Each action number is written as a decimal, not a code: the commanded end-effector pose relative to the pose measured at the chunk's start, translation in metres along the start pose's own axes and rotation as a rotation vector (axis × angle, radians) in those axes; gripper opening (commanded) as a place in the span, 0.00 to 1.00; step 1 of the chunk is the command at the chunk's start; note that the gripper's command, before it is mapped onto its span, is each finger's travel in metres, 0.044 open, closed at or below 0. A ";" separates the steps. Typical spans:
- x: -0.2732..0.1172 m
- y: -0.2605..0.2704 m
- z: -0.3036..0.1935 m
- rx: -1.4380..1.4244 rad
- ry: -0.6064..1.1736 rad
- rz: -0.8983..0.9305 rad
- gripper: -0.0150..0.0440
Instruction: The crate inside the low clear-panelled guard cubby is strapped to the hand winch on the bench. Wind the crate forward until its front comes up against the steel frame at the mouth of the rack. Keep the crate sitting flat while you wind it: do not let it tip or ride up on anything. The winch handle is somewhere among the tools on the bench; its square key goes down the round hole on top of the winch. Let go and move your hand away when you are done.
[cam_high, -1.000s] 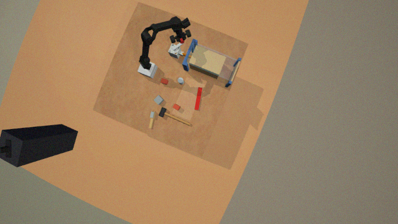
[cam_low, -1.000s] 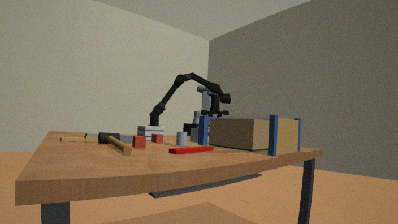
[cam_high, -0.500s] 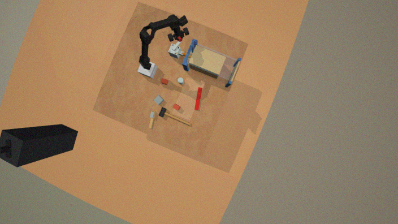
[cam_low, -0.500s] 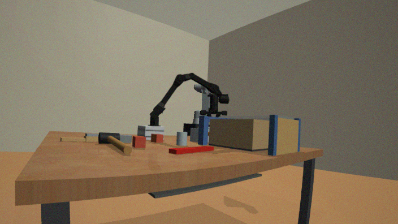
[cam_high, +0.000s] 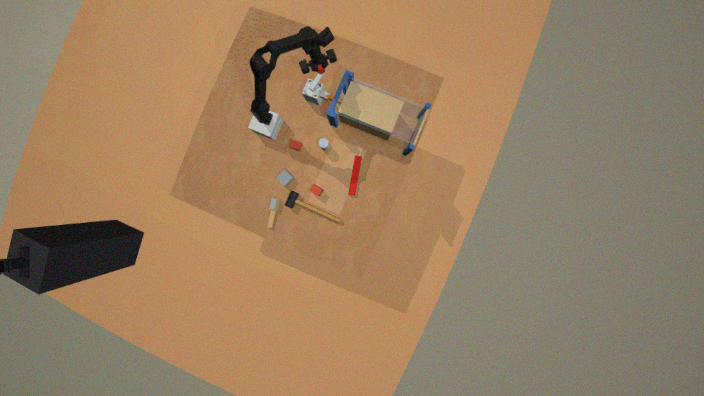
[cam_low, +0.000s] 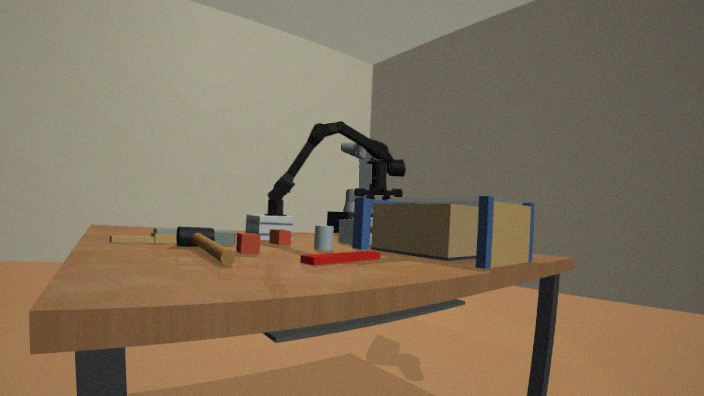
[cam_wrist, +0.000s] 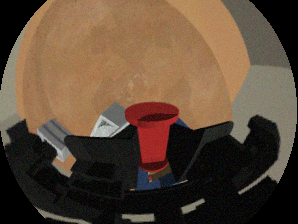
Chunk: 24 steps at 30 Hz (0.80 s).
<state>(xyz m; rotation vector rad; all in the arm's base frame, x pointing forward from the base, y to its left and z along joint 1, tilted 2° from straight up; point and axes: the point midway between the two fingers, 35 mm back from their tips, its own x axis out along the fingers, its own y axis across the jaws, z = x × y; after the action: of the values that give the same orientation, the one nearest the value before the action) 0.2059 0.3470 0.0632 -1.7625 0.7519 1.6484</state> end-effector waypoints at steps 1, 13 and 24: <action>0.000 0.017 0.018 -0.031 -0.025 0.033 0.25; 0.000 0.028 0.025 -0.031 -0.026 0.034 0.25; -0.001 0.040 0.031 -0.032 -0.026 0.035 0.25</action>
<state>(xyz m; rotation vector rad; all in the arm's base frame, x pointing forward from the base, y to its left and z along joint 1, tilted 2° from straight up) 0.1710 0.3468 0.0621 -1.7614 0.7407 1.6730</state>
